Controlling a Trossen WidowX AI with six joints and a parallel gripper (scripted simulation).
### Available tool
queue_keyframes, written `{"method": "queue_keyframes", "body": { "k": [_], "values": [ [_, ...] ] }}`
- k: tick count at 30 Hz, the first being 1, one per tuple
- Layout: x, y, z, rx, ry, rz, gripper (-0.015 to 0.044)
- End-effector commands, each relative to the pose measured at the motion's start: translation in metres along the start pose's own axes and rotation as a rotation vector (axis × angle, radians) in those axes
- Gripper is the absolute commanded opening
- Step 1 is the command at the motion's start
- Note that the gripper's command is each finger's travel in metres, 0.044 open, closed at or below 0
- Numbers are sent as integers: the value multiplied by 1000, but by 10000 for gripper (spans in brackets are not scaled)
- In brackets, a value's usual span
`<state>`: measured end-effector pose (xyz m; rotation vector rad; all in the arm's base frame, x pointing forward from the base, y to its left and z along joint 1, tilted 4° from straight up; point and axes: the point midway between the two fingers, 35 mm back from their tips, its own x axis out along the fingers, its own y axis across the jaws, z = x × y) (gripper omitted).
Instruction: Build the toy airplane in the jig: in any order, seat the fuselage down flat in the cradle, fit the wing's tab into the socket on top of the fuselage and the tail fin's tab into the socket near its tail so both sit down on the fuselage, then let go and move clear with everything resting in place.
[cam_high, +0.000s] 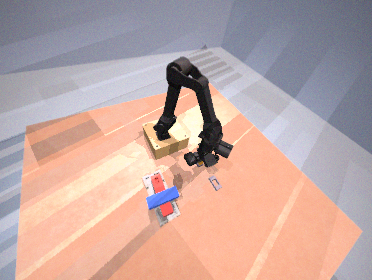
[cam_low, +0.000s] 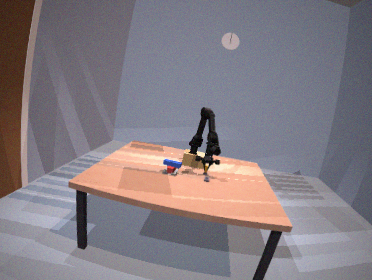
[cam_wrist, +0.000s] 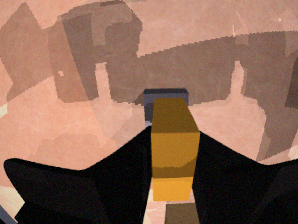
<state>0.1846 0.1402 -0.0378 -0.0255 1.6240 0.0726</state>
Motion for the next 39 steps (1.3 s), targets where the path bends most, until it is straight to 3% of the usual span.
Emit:
{"method": "queue_keyframes", "body": {
  "k": [1, 39],
  "values": [
    [-12, 4, 3, -4, -5, 14, 0],
    [-127, 0, 0, 2, -19, 10, 0]
  ]
}}
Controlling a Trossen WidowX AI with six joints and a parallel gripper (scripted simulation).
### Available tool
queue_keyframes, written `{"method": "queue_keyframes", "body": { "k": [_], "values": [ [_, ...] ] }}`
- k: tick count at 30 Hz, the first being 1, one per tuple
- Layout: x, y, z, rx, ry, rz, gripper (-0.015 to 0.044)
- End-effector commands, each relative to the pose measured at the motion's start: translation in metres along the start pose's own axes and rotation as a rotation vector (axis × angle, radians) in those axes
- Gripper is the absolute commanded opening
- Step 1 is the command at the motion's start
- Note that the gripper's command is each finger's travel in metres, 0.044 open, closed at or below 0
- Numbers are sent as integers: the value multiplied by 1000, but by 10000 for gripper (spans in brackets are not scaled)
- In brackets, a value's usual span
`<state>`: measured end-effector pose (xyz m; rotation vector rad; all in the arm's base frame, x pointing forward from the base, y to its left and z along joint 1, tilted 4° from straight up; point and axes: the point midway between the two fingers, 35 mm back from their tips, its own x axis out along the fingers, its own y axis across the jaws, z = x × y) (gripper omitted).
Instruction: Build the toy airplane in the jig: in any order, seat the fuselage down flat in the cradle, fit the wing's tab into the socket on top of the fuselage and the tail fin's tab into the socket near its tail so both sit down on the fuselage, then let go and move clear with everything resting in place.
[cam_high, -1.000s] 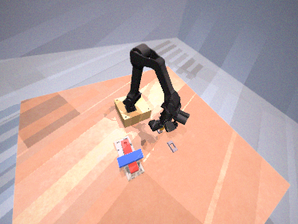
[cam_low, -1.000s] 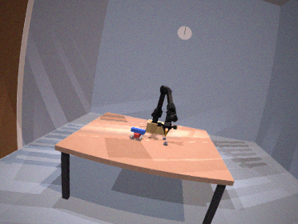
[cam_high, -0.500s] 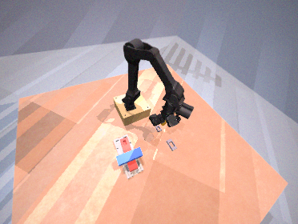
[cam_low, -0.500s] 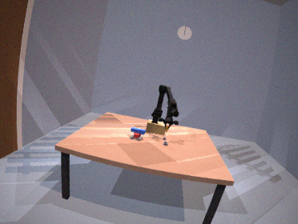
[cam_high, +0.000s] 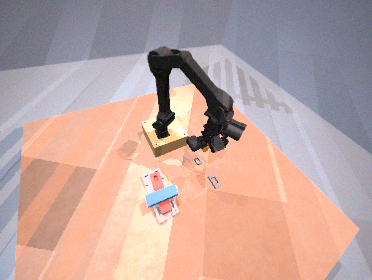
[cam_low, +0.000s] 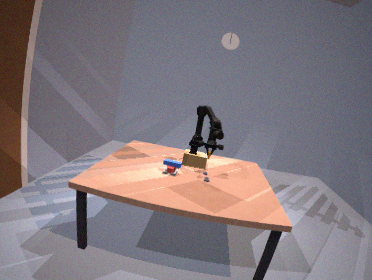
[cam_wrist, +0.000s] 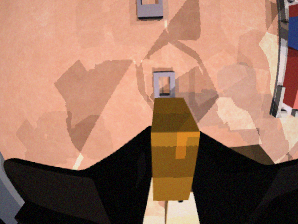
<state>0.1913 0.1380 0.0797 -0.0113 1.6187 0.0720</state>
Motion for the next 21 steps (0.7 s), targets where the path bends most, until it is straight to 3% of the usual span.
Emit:
{"method": "queue_keyframes", "body": {
  "k": [1, 21],
  "values": [
    [-9, -1, 0, -7, -13, 1, 0],
    [2, -56, 26, 13, -21, -6, 0]
  ]
}}
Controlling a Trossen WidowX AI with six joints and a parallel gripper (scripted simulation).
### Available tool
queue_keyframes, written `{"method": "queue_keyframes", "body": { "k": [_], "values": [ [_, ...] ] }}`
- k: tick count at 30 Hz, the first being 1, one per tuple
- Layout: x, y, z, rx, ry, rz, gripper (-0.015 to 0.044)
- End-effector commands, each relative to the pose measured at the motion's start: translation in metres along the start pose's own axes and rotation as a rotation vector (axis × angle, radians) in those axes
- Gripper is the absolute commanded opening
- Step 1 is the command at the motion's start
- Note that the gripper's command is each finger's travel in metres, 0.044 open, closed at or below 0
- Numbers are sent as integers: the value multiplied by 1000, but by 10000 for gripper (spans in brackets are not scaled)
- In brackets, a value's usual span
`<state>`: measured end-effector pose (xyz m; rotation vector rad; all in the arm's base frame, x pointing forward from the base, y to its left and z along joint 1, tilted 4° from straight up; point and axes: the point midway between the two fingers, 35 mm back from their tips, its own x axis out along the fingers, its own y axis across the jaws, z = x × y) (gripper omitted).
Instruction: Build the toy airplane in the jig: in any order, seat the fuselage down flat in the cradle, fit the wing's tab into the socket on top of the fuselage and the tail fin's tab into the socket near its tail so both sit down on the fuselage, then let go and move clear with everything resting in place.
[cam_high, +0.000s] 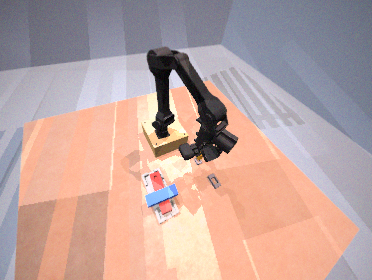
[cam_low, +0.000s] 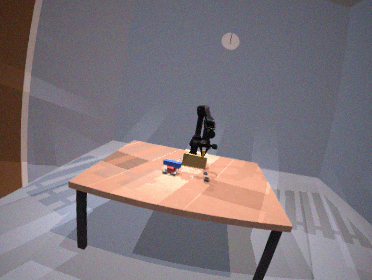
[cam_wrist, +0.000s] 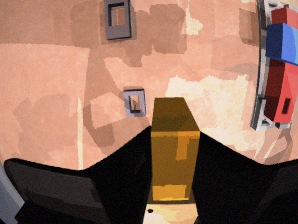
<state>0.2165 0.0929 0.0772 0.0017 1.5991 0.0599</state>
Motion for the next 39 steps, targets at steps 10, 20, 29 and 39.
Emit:
{"method": "queue_keyframes", "body": {
  "k": [10, 20, 29, 39],
  "values": [
    [7, -42, 11, 54, -4, -13, 0],
    [13, -74, 15, 56, -5, -17, 0],
    [19, -104, 14, 58, -4, -19, 0],
    [26, -136, 9, 59, -2, -22, 0]
  ]
}}
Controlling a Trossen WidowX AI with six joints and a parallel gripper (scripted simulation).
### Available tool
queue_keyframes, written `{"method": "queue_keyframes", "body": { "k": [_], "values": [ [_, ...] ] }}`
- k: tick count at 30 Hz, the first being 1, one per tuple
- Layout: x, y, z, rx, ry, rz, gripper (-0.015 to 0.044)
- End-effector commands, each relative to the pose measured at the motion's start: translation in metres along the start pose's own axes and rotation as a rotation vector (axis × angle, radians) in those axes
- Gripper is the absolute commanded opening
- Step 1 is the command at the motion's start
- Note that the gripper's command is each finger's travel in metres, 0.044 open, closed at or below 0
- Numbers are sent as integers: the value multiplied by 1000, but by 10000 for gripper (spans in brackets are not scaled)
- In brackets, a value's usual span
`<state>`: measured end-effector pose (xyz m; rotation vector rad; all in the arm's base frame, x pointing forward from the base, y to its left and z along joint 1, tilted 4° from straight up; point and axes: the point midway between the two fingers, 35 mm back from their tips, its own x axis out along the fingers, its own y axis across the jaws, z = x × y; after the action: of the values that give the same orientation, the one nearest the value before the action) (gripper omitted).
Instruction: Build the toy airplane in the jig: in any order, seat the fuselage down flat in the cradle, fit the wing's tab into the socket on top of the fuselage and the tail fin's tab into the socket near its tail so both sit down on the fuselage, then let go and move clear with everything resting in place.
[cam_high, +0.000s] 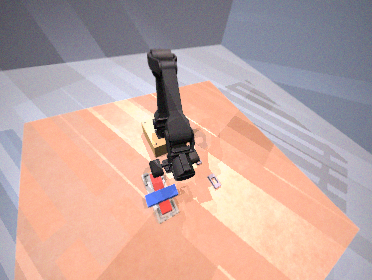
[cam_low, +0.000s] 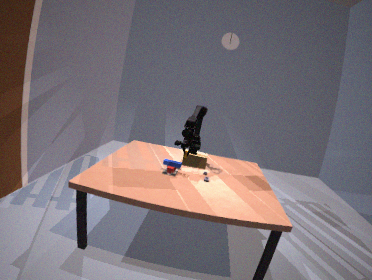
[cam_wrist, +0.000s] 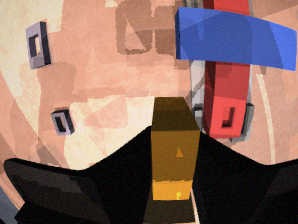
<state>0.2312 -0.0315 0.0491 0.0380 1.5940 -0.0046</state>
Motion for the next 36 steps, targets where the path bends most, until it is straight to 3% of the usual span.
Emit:
{"method": "queue_keyframes", "body": {
  "k": [1, 24, 27, 36],
  "values": [
    [4, -13, -2, -4, 5, -5, 0],
    [20, -78, -25, -1, 12, -7, 0],
    [20, -78, -25, -1, 12, -7, 67],
    [20, -78, -25, -1, 12, -7, 67]
  ]
}}
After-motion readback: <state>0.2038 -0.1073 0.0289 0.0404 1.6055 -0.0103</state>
